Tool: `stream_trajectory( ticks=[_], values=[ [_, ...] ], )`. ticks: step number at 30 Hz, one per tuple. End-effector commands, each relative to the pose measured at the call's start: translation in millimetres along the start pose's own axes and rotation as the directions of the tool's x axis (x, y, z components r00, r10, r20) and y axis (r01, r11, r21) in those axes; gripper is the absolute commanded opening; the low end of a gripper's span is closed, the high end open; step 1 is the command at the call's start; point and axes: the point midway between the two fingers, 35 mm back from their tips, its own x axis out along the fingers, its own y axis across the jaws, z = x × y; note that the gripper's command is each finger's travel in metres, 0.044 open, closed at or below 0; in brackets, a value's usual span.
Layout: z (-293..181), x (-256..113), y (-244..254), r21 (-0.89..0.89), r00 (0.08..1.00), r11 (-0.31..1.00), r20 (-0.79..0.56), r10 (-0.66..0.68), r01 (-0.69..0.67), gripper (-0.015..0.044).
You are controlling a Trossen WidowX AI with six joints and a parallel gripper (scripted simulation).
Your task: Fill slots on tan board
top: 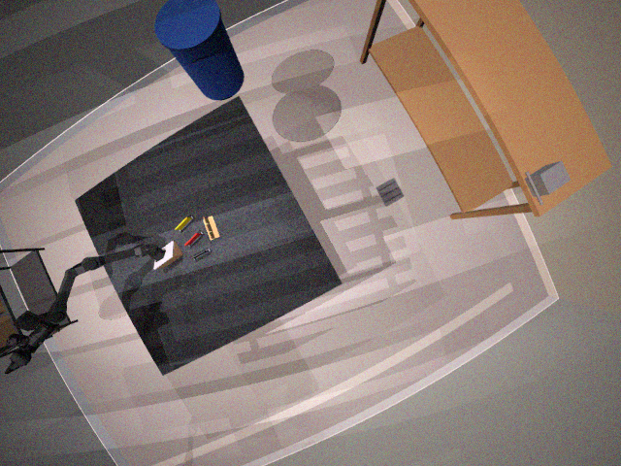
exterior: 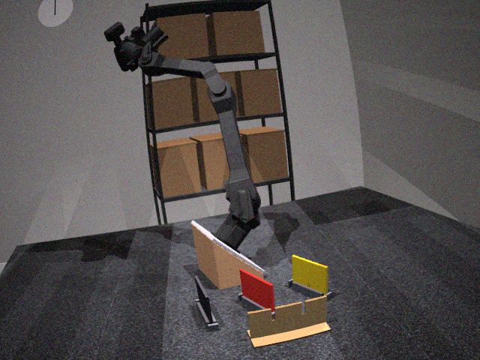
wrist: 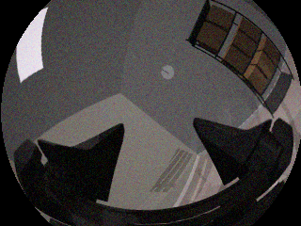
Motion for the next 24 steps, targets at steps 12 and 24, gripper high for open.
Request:
stream_trajectory(
  ticks=[12, 24],
  values=[
    [-99, -54, 109, -0.183, 0.918, 0.949, -0.353, 0.182, -0.259, 0.0184],
    [-208, -174, 201, -0.261, 0.626, 0.725, -0.725, 0.288, -0.637, 0.0184]
  ],
)
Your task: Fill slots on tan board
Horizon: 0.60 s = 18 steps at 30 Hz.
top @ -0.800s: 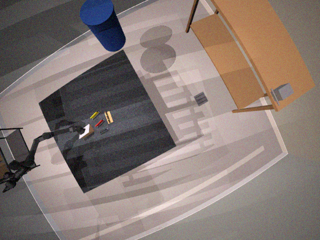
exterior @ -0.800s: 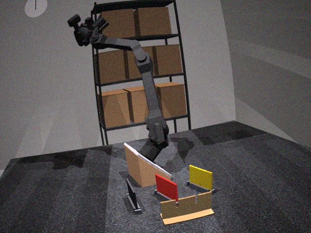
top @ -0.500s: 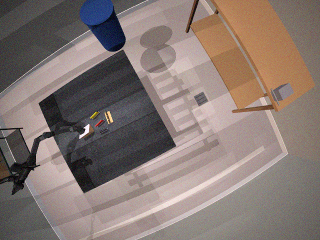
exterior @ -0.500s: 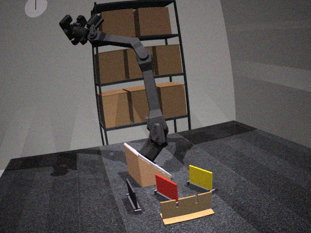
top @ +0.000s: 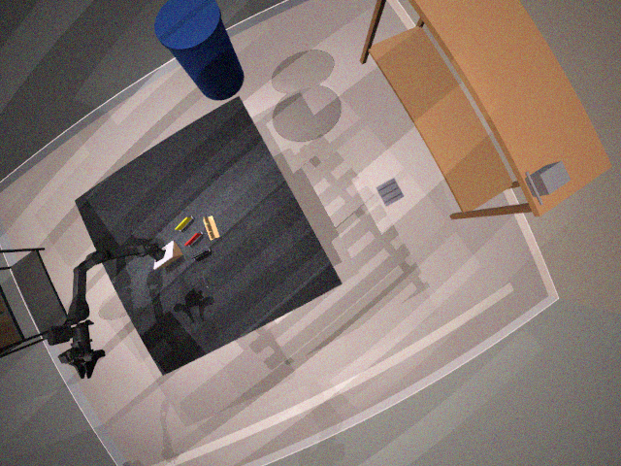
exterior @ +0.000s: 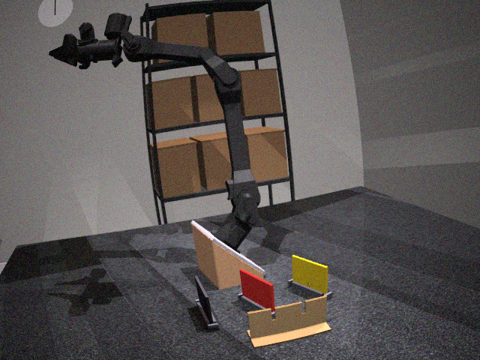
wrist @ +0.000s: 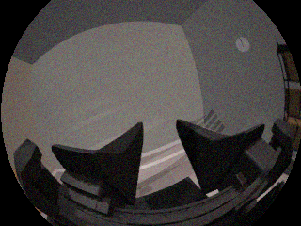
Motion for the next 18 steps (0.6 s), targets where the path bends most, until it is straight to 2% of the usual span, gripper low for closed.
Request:
stream_trajectory(
  ticks=[1, 6, 9, 16, 18],
  values=[
    [-25, -7, 47, -0.099, 0.990, 0.990, -0.104, 0.095, -0.105, 0.0184],
    [-73, -28, 119, -0.234, 0.930, 0.926, -0.290, 0.226, -0.298, 0.0184],
    [-89, -37, 139, -0.267, 0.901, 0.894, -0.348, 0.259, -0.360, 0.0184],
    [-162, -98, 218, -0.358, 0.713, 0.680, -0.607, 0.351, -0.640, 0.0184],
    [-170, -106, 224, -0.361, 0.690, 0.654, -0.631, 0.354, -0.665, 0.0184]
  ],
)
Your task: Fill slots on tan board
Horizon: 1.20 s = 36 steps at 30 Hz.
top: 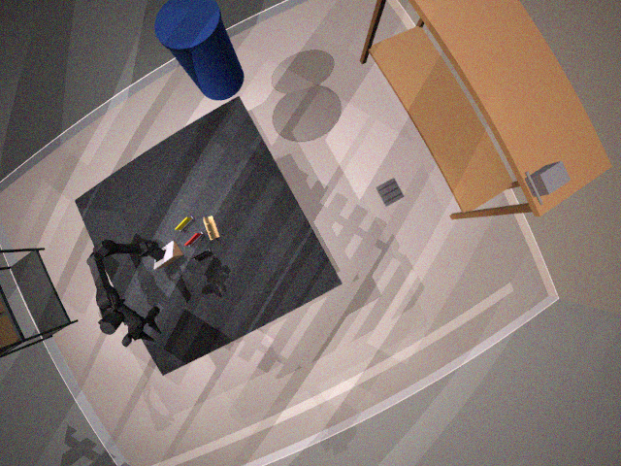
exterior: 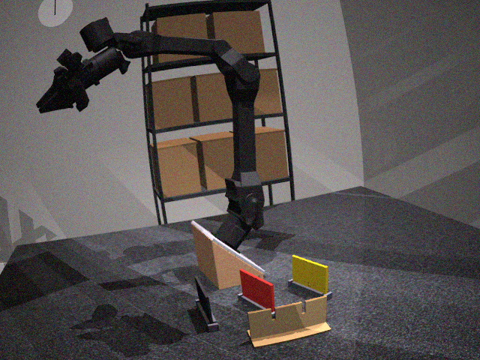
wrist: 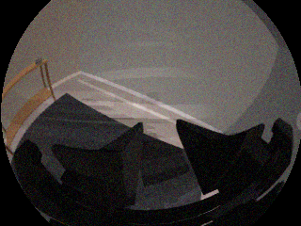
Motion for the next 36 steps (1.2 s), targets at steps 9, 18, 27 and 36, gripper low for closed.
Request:
stream_trajectory(
  ticks=[9, 18, 27, 36],
  values=[
    [-67, -10, 151, -0.298, 0.892, 0.867, -0.347, 0.291, -0.399, 0.0184],
    [-153, -63, 255, -0.354, 0.615, 0.560, -0.686, 0.389, -0.749, 0.0184],
    [-207, -116, 298, -0.259, 0.376, 0.336, -0.856, 0.354, -0.905, 0.0184],
    [-260, -88, 310, -0.259, 0.376, 0.336, -0.856, 0.354, -0.906, 0.0184]
  ],
)
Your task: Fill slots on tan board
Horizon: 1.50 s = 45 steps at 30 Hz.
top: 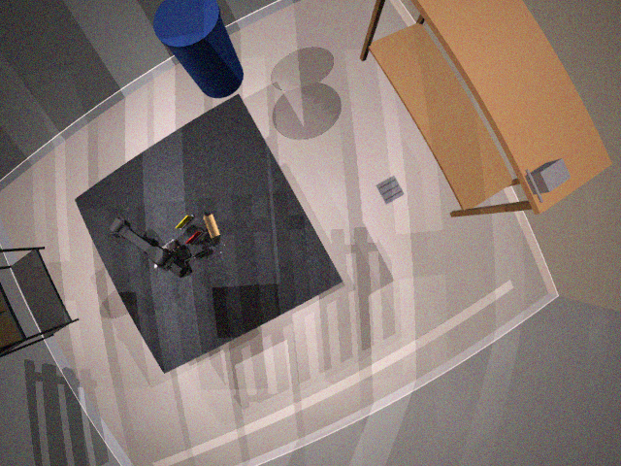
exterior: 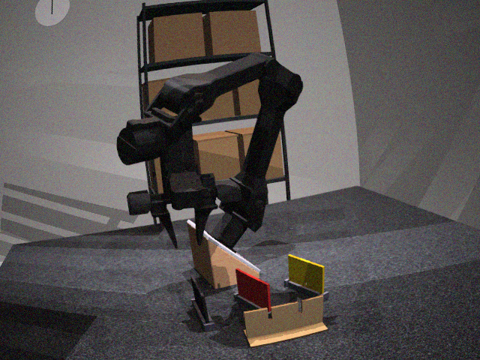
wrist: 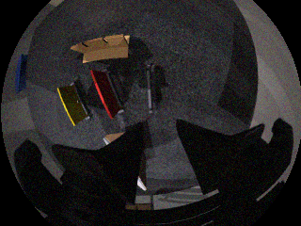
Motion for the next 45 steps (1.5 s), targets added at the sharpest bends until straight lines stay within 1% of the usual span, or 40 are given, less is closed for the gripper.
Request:
stream_trajectory(
  ticks=[1, 6, 9, 45],
  values=[
    [-8, 32, 2, 0.007, 1.000, 1.000, -0.010, 0.018, -0.018, 0.0184],
    [-5, 35, 1, 0.007, 1.000, 1.000, -0.010, 0.018, -0.018, 0.0184],
    [-5, 47, 1, 0.007, 1.000, 1.000, -0.010, 0.018, -0.018, 0.0184],
    [-5, 95, 2, 0.006, 1.000, 1.000, -0.009, 0.020, -0.020, 0.0184]
  ],
)
